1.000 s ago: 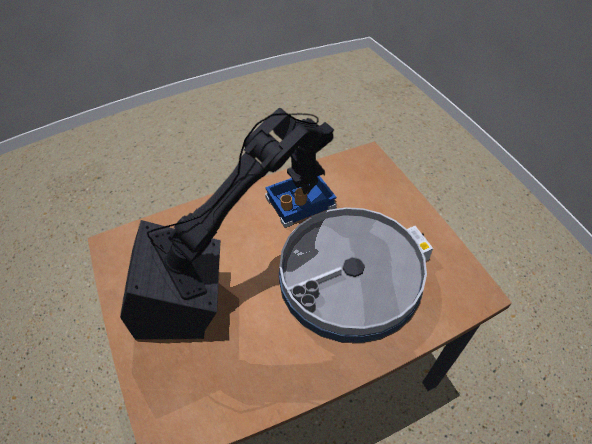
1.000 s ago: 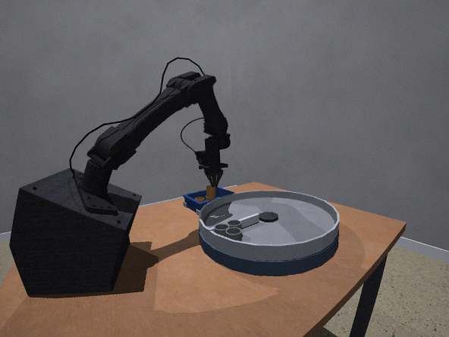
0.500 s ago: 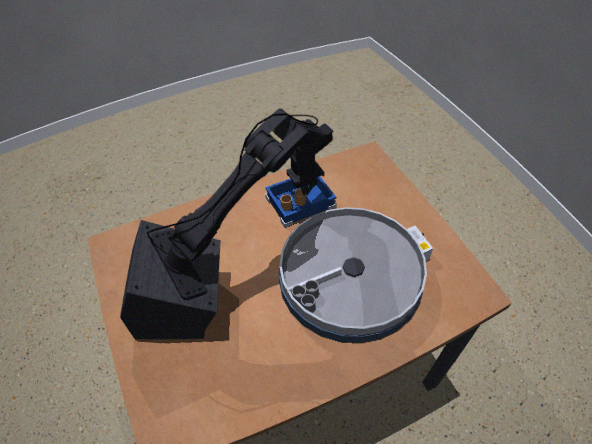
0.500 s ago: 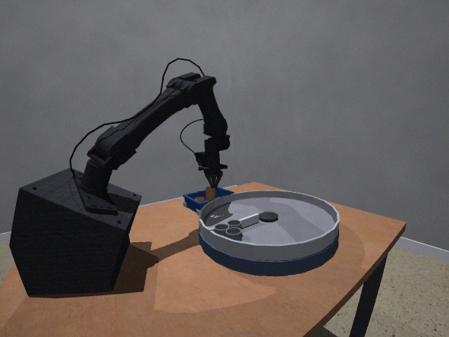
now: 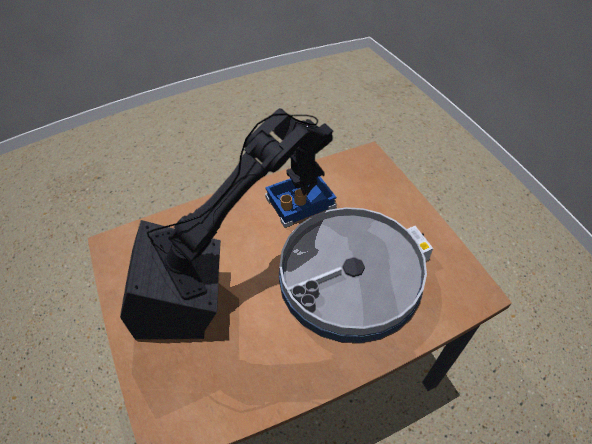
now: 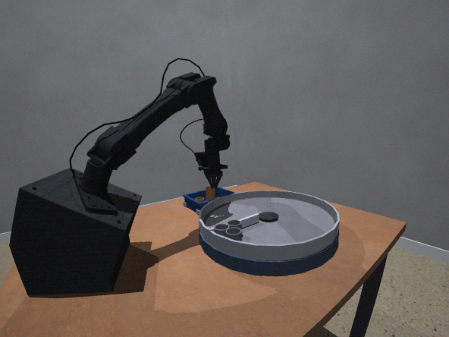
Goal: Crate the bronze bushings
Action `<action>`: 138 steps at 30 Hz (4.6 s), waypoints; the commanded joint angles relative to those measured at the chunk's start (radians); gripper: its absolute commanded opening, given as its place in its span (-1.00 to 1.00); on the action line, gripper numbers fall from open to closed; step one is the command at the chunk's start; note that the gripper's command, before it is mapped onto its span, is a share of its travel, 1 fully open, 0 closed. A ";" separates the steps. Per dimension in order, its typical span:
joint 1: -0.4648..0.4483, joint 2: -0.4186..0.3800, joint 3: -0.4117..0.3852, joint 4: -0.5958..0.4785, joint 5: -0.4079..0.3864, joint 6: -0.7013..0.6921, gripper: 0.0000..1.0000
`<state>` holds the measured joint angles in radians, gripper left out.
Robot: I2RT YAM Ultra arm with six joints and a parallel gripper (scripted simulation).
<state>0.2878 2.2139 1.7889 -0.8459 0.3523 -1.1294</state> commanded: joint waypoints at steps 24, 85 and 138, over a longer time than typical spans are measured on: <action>-0.001 0.010 -0.006 0.031 -0.016 -0.015 -1.00; -0.020 0.053 0.006 0.114 -0.024 -0.043 -1.00; -0.021 0.061 -0.023 0.121 -0.025 -0.045 -1.00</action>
<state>0.2543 2.2944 1.7760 -0.7341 0.3420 -1.1652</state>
